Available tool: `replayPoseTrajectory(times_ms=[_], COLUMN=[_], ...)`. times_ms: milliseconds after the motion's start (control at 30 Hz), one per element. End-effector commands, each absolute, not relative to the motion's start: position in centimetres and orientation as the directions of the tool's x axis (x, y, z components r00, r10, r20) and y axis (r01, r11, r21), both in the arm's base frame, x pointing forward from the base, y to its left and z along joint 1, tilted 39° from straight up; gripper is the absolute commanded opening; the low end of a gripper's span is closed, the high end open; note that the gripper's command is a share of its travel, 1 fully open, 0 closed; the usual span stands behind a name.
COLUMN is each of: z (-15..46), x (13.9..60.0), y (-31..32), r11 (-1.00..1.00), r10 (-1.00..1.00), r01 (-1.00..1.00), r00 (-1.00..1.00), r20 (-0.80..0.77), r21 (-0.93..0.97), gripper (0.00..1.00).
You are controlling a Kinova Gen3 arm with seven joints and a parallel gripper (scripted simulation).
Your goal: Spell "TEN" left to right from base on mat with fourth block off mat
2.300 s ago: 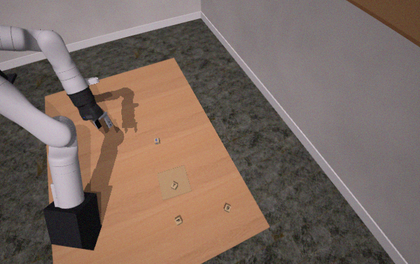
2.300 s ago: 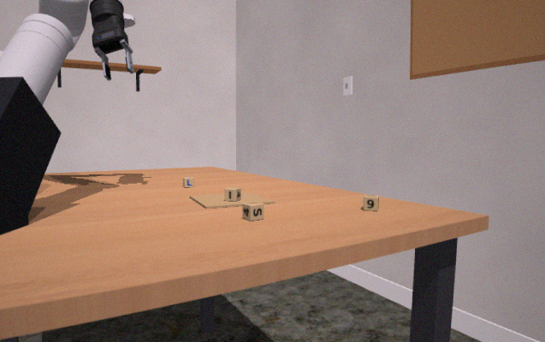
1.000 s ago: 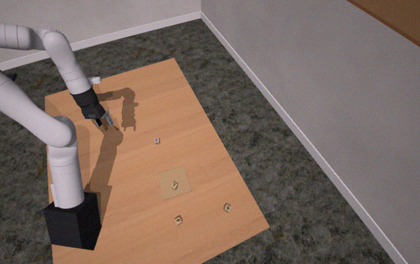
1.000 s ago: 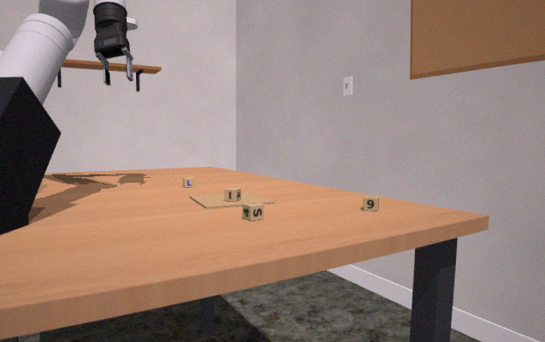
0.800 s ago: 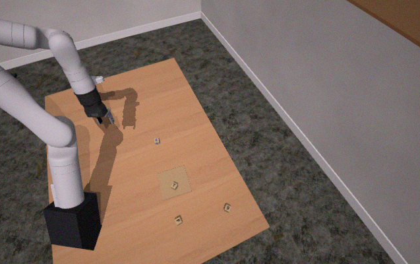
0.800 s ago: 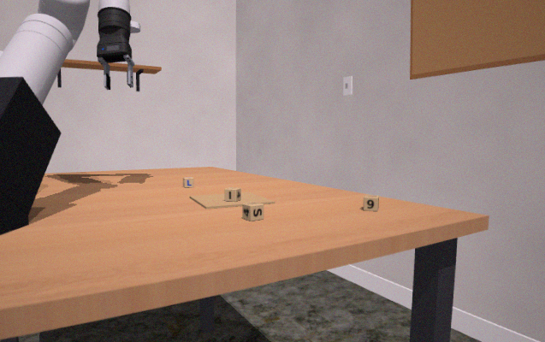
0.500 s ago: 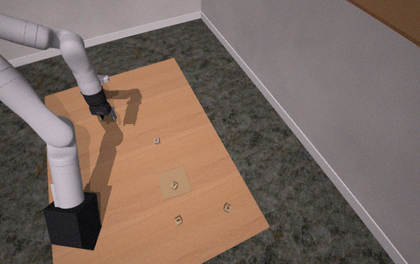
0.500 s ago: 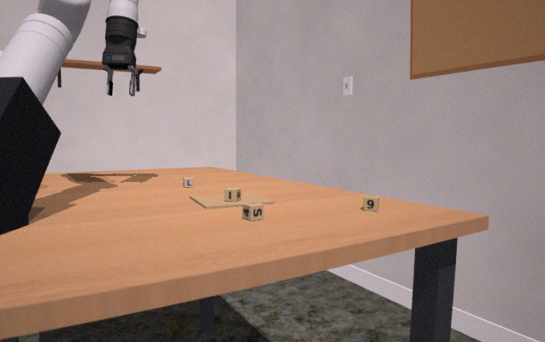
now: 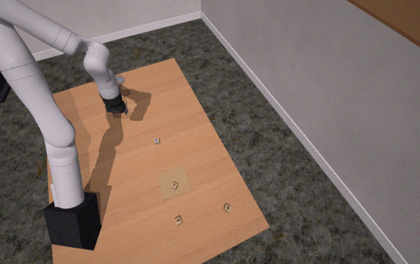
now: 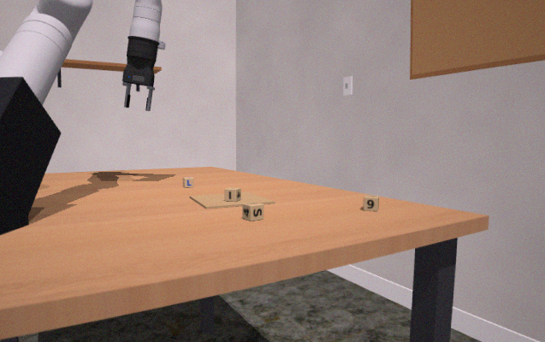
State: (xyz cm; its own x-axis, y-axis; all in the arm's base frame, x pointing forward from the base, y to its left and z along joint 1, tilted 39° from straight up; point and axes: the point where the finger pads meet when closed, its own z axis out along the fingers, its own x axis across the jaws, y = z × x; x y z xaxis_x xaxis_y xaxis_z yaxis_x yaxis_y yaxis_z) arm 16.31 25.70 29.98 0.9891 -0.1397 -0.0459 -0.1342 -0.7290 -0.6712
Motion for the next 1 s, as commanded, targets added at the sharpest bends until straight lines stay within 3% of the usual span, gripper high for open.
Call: replayPoseTrajectory(times_ms=[0, 433, 967], z=[29.0, 25.2, 19.0], x=[17.0, 24.5, 29.7], y=[26.3, 27.5, 25.4], r11=[-0.725, -0.679, -0.731], r10=[-0.13, -0.174, -0.232], r01=[-0.146, -0.143, -0.149], r00=[0.989, 0.984, 0.972], r20=[-0.075, -0.032, 0.038], r21=[-0.673, -0.72, -0.666], gripper=[1.0, 1.0, 1.0])
